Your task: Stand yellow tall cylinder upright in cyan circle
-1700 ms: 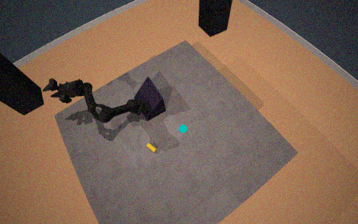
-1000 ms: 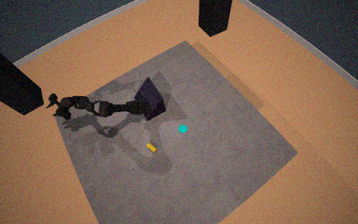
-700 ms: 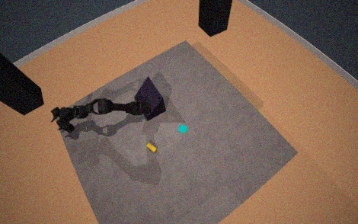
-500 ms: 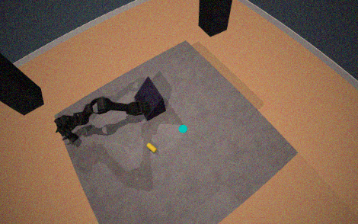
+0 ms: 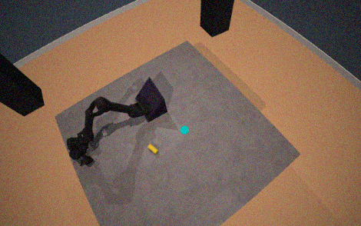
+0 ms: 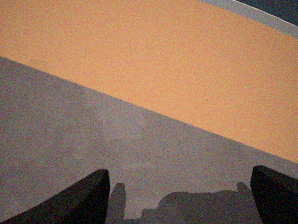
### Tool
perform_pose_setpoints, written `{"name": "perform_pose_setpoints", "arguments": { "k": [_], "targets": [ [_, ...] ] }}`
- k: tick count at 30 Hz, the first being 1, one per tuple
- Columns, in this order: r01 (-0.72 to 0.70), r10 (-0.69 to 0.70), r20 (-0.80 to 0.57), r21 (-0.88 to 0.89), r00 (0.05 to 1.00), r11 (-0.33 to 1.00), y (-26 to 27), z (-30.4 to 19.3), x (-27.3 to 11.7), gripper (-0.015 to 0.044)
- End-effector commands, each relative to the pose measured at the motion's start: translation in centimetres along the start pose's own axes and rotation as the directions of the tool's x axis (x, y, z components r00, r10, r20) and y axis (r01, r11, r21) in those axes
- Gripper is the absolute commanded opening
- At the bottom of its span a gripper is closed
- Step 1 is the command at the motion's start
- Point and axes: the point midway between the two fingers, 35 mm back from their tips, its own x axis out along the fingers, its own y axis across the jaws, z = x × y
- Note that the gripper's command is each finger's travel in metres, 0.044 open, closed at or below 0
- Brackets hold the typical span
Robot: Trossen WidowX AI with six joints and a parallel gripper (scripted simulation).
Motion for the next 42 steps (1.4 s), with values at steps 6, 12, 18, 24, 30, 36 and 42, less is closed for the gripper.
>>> {"name": "perform_pose_setpoints", "arguments": {
  "k": [6,12,18,24,30,36,42],
  "targets": [
    [-0.236,0.246,-0.113,0.094,0.963,0.967,11.9,0.0,0.3,0.0309],
    [-0.379,0.396,-0.186,0.121,0.899,0.917,19.4,0.1,-1.6,0.0309],
    [-0.439,0.459,-0.272,0.135,0.846,0.888,23.7,-1.1,-3.7,0.0309],
    [-0.499,0.506,-0.398,0.129,0.765,0.857,28.5,-3.0,-7.4,0.0309],
    [-0.553,0.517,-0.512,0.094,0.686,0.828,31.8,-5.0,-10.6,0.0309],
    [-0.624,0.488,-0.641,0.019,0.592,0.782,34.8,-7.1,-14.8,0.0309],
    [-0.698,0.426,-0.740,-0.083,0.521,0.711,36.7,-8.8,-19.3,0.0309]
  ]
}}
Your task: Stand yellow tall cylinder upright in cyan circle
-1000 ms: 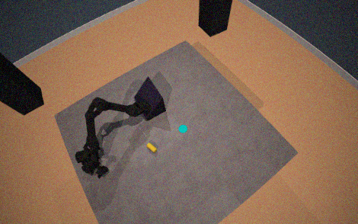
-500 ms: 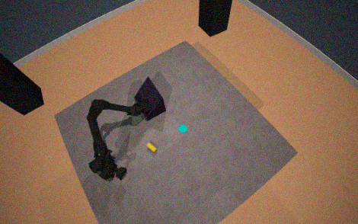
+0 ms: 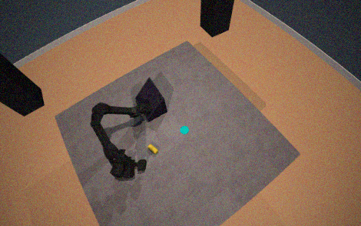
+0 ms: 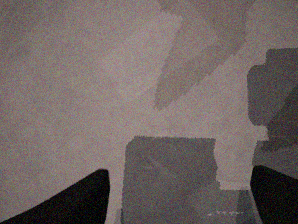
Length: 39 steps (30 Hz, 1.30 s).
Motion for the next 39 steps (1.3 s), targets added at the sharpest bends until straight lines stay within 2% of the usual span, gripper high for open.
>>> {"name": "perform_pose_setpoints", "arguments": {
  "k": [1,14,23,30,32,39],
  "targets": [
    [-0.002,-0.006,-0.084,-0.096,0.996,0.995,2.9,-1.6,-0.6,0.0309],
    [-0.024,-0.111,-0.248,-0.484,0.962,0.875,10.3,-7.0,-4.4,0.0309],
    [-0.007,-0.237,-0.228,-0.735,0.945,0.678,13.4,-10.1,-8.2,0.0309],
    [0.003,-0.267,-0.206,-0.786,0.941,0.619,13.9,-10.6,-9.1,0.0309],
    [0.001,-0.265,-0.207,-0.785,0.942,0.619,13.8,-10.7,-8.3,0.0309],
    [0.004,-0.265,-0.205,-0.785,0.942,0.619,11.6,-12.3,-0.3,0.0309]
  ]
}}
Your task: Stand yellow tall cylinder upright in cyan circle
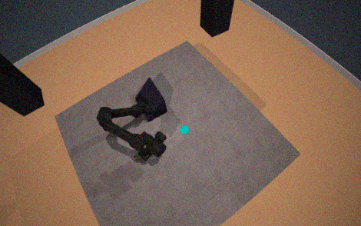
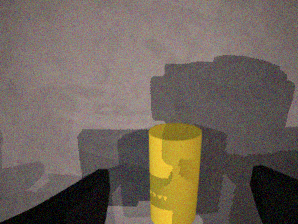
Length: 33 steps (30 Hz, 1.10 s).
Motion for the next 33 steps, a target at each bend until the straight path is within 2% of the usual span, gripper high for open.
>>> {"name": "perform_pose_setpoints", "arguments": {
  "k": [1,6,14,19,33],
  "targets": [
    [0.013,-0.013,-0.013,-0.010,1.000,1.000,-0.1,-0.8,4.6,0.0309],
    [0.015,-0.015,-0.014,-0.010,1.000,1.000,-0.1,-1.0,5.4,0.0309],
    [0.015,-0.015,-0.014,-0.010,1.000,1.000,-0.1,-1.0,5.4,0.0105],
    [0.015,-0.015,-0.014,-0.010,1.000,1.000,-0.1,-0.9,5.2,0.0105],
    [0.005,-0.005,-0.010,-0.011,1.000,1.000,0.0,-0.3,0.9,0.0105]
  ]
}}
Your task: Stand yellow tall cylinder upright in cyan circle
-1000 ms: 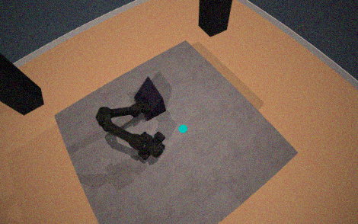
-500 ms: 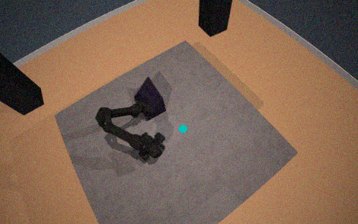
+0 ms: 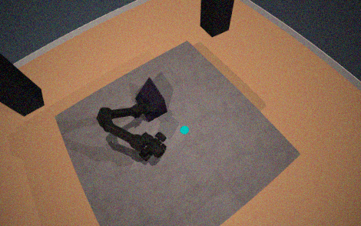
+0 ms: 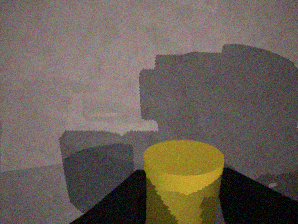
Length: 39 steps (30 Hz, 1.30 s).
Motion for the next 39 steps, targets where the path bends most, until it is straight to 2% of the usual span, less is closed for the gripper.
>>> {"name": "perform_pose_setpoints", "arguments": {
  "k": [1,20,39],
  "targets": [
    [-0.006,0.006,0.005,0.008,1.000,1.000,0.0,0.2,-1.4,0.0105],
    [-0.001,0.001,0.001,0.008,1.000,1.000,0.0,-0.4,-7.4,0.0105],
    [-0.018,0.020,0.013,-0.180,1.000,0.984,4.2,2.2,-8.5,0.0105]
  ]
}}
